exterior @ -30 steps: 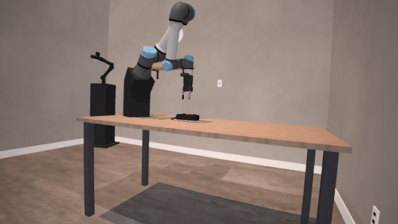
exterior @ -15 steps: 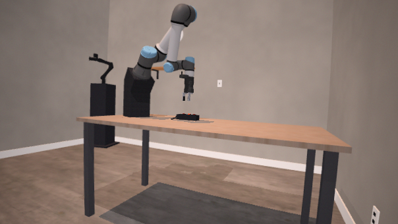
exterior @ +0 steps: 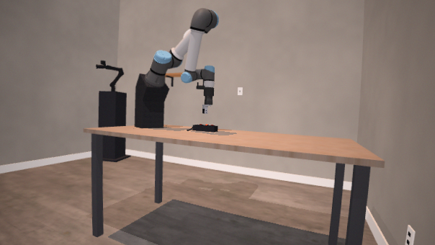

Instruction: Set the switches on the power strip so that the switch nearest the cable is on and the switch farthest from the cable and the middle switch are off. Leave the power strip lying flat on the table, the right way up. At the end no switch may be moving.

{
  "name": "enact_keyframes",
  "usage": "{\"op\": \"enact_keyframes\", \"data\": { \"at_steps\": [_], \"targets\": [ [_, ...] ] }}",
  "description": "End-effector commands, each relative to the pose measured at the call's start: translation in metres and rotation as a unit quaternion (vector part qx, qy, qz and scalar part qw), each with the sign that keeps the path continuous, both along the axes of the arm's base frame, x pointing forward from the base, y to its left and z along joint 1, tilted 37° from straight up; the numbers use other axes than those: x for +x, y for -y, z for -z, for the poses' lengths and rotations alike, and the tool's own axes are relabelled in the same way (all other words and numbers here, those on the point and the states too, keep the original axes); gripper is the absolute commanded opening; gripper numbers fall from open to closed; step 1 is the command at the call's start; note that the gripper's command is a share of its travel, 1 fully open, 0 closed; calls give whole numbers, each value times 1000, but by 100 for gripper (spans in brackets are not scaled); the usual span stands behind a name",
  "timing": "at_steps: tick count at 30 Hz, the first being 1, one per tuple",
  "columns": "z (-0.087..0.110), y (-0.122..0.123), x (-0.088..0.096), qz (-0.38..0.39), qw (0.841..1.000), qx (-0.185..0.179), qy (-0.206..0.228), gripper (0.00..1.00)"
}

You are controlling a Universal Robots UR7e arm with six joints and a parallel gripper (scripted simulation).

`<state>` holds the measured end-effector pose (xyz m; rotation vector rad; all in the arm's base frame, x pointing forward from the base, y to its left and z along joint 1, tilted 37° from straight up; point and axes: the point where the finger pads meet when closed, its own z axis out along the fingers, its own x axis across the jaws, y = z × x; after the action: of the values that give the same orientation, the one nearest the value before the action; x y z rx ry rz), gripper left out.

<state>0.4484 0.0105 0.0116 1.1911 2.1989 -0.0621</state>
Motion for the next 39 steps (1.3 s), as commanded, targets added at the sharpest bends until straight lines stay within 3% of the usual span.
{"op": "enact_keyframes", "data": {
  "at_steps": [1,13,29,30,39],
  "targets": [
    [7,-4,6,76,996,40,29,100],
    [24,-14,22,226,961,134,91,100],
    [29,-17,27,268,944,161,108,100],
    [29,-17,27,268,944,161,108,0],
    [29,-17,27,268,944,161,108,0]
  ]
}}
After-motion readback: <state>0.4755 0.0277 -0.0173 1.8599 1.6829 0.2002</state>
